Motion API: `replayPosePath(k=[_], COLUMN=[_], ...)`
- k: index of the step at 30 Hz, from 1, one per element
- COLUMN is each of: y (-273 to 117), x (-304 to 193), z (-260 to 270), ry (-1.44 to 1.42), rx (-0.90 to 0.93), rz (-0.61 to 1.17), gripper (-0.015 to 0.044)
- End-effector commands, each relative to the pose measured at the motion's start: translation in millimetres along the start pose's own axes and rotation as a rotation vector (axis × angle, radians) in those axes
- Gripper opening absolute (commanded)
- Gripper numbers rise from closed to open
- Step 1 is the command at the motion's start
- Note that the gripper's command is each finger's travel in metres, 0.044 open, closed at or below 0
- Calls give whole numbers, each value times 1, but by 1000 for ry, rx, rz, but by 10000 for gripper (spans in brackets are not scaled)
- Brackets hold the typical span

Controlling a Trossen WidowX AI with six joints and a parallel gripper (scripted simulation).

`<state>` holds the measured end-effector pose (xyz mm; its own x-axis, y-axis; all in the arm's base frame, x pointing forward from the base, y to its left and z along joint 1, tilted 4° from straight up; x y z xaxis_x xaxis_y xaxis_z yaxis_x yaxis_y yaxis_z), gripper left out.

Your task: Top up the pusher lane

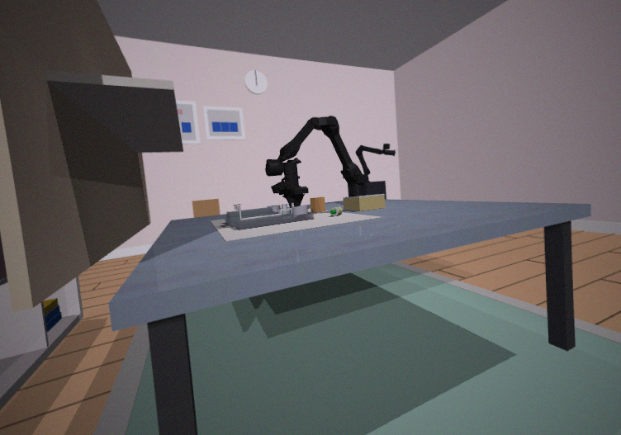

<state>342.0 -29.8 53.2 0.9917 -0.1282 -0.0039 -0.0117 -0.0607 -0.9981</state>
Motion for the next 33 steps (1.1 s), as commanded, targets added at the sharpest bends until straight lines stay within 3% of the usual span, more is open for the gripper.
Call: replayPosePath(k=[1, 23, 33], y=[-1, 0, 0], x=[1, -4, -4], z=[0, 0, 0], ry=[-1, -1, -1], rx=[-2, -2, -2], rz=[-13, -13, -13], gripper=[0, 0, 263])
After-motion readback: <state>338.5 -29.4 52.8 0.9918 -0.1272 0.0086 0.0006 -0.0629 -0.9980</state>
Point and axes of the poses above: the point midway between the two fingers, 35 mm back from their tips, its own y axis out along the fingers, its own z axis across the jaws, x = y × z, the point moved 5 cm from there along -y, back along the fingers, and after that the axes turned 2 degrees about y, right-handed, at the moved point
